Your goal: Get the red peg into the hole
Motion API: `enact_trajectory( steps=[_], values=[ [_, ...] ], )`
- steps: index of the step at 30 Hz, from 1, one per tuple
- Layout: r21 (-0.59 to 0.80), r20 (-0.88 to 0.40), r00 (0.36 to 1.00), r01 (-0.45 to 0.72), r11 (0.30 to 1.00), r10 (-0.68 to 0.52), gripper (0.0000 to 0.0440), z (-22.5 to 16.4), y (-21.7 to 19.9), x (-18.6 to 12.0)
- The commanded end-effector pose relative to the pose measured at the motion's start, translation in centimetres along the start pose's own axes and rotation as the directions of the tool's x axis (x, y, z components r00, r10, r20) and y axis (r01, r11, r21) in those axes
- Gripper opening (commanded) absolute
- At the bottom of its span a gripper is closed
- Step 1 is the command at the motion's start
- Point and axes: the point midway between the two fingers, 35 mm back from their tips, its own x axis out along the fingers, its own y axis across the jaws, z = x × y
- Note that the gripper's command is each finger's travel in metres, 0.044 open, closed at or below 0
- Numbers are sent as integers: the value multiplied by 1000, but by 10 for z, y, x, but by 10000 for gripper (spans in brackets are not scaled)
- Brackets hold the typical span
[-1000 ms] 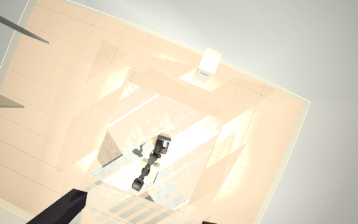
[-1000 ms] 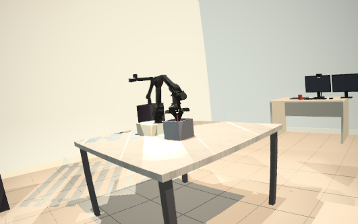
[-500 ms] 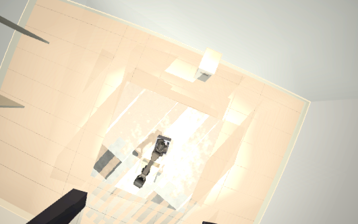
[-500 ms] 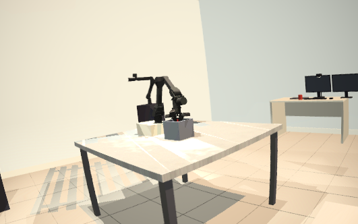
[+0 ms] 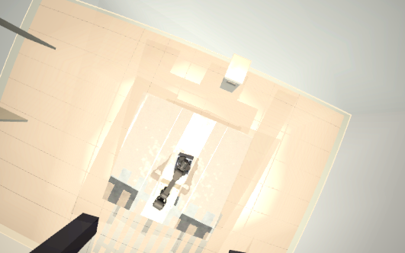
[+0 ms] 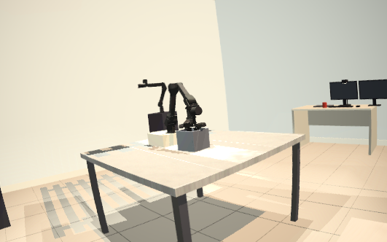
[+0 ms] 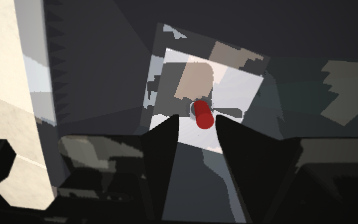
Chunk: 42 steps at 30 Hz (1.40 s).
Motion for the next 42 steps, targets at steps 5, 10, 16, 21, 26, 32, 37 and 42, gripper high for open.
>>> enact_trajectory(
  steps=[5,10,16,21,26,32,37,42],
  values=[
    [19,-83,996,-29,999,31,176,3,5,-12],
    [29,-124,991,-55,998,58,191,6,8,-23],
    [41,-153,983,-100,994,105,207,13,14,-37],
    [49,-166,975,-142,989,149,216,19,19,-49],
    [55,-170,966,-188,981,195,225,26,25,-63],
    [55,-169,952,-250,967,256,232,36,32,-82],
    [41,-160,936,-313,949,315,235,46,40,-102],
    [9,-148,910,-390,921,387,232,53,49,-132]
  ],
)
